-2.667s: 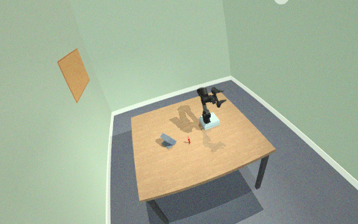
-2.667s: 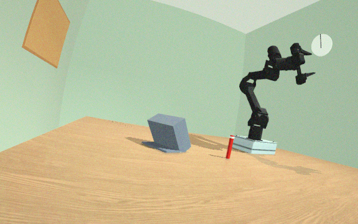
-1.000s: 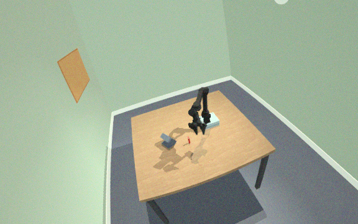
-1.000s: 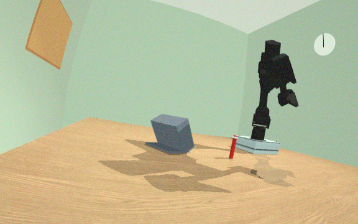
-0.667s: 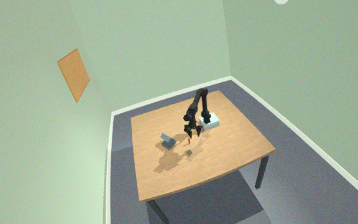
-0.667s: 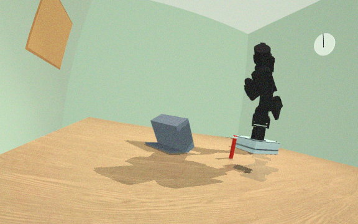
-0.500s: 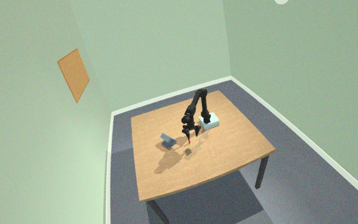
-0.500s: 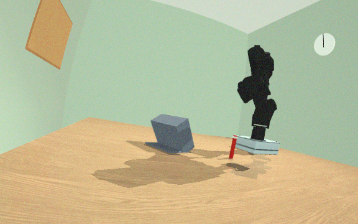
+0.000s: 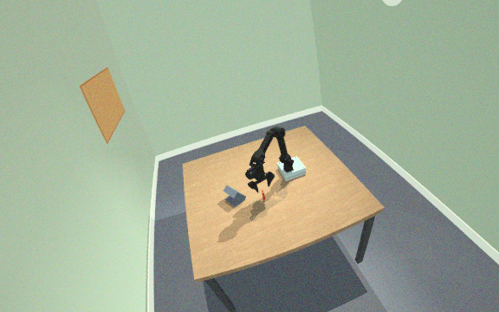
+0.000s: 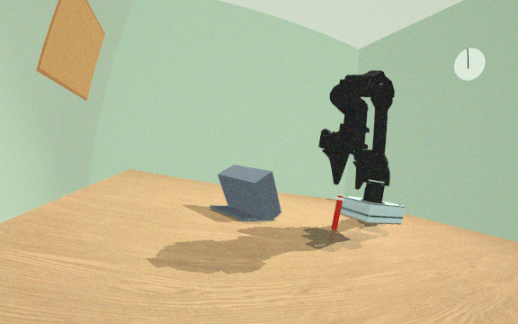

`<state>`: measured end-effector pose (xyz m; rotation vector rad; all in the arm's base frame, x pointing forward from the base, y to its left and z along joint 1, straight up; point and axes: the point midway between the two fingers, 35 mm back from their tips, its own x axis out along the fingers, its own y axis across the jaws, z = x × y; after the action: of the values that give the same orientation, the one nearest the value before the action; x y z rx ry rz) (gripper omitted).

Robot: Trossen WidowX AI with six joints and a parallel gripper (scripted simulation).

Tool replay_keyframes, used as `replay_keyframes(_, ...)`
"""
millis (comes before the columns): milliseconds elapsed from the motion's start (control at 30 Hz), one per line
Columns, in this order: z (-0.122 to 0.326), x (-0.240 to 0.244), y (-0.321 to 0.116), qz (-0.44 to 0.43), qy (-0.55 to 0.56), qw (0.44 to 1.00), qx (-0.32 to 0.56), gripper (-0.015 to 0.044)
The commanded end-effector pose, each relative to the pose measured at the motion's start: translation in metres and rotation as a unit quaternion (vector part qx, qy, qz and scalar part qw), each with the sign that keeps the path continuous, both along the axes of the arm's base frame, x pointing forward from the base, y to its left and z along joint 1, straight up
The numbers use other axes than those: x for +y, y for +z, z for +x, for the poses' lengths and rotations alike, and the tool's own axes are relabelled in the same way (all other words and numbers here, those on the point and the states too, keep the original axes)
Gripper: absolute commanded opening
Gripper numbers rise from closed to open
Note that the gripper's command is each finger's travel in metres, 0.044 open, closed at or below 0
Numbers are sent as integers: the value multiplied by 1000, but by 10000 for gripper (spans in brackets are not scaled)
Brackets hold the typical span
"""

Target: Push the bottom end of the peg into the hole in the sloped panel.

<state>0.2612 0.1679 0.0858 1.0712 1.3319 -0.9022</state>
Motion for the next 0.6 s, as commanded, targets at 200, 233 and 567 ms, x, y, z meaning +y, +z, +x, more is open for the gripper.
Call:
replay_keyframes(200, 6, -13, -4, -32, -7, 999, 16, 440)
replay_keyframes(233, 6, -13, -5, -32, -7, 999, 16, 440)
replay_keyframes(567, 8, -12, -20, -32, -7, 999, 16, 440)
